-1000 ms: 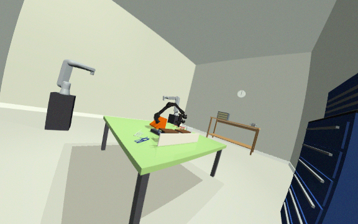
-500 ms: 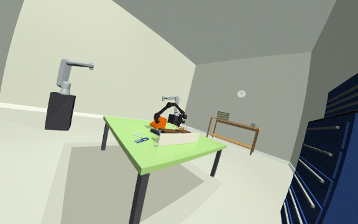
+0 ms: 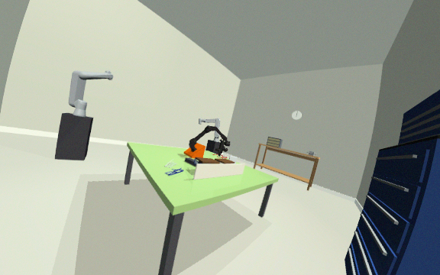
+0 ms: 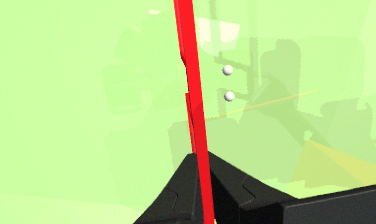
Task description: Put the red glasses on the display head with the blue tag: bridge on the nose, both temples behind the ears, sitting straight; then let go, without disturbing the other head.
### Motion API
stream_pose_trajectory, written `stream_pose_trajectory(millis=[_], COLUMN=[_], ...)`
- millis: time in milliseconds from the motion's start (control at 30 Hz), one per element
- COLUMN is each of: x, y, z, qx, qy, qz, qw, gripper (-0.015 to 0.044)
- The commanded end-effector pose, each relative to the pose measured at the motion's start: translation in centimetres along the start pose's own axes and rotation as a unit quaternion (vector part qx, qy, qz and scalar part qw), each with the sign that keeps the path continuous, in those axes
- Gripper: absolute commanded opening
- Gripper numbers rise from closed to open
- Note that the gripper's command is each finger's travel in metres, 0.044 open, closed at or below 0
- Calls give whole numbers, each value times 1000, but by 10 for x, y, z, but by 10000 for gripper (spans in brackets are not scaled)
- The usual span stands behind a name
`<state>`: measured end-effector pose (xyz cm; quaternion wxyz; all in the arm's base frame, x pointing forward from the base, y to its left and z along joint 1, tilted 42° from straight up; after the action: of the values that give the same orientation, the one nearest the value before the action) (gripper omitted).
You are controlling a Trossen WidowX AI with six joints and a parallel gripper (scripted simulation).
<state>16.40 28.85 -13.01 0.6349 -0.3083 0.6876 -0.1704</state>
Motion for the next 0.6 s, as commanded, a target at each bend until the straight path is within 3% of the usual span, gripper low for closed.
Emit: stream_pose_trajectory(millis=[0,567], x=[-1,-61], y=[0,1], z=[5,7], qx=[-1,-2], qy=[-2,-2], qz=[1,1], qw=[1000,1000], gripper=[0,0])
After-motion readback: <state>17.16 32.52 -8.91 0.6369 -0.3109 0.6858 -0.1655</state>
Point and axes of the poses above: the point midway between the two fingers, 35 mm back from their tips, its own x axis out along the fingers, its own y axis across the jaws, z = x × y, the point moved 7 cm from there along -x, back along the fingers, and after that the axes turned 4 degrees about x, right-handed, at the moved point
